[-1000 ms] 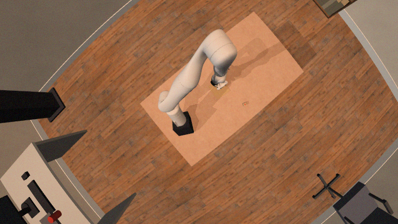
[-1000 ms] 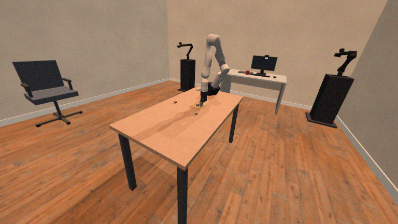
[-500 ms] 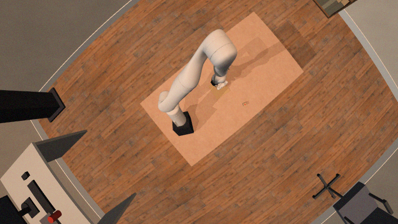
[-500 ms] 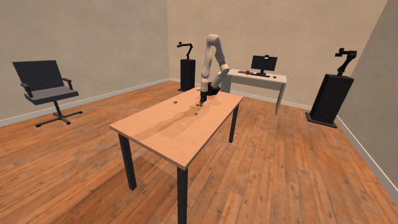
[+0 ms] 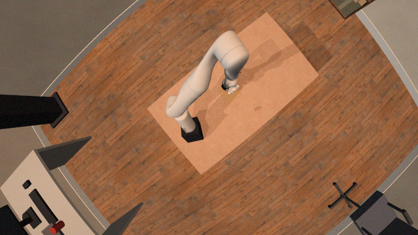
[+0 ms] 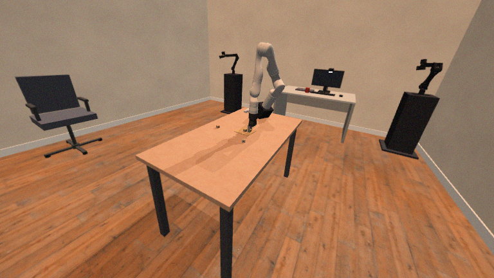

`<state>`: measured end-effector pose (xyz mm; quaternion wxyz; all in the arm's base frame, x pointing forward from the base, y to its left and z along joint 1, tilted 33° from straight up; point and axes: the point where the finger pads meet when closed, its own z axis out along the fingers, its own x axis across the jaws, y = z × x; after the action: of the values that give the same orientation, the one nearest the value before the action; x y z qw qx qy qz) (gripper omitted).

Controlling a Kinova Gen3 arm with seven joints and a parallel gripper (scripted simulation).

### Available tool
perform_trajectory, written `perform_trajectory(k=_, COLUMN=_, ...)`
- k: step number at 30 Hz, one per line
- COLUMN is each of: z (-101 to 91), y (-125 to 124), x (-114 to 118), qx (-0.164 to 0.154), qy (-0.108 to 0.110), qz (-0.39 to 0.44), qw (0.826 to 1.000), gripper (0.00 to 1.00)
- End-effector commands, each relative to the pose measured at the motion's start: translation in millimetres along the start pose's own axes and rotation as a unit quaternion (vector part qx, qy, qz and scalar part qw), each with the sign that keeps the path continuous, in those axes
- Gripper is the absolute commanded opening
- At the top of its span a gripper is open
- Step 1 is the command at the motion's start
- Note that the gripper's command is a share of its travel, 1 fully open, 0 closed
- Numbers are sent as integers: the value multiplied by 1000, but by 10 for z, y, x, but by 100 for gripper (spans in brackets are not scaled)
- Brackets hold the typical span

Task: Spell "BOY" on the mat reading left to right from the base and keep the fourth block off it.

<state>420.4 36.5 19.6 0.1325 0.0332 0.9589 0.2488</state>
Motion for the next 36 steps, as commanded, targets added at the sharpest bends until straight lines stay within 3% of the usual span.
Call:
perform_trajectory(k=1, z=-4, y=-3, x=-4, qx=0, qy=-1, qz=0, qw=1000, gripper=49)
perform_trajectory(k=36, z=37, y=-3, x=-4, qx=0, qy=-1, qz=0, qw=1000, gripper=49)
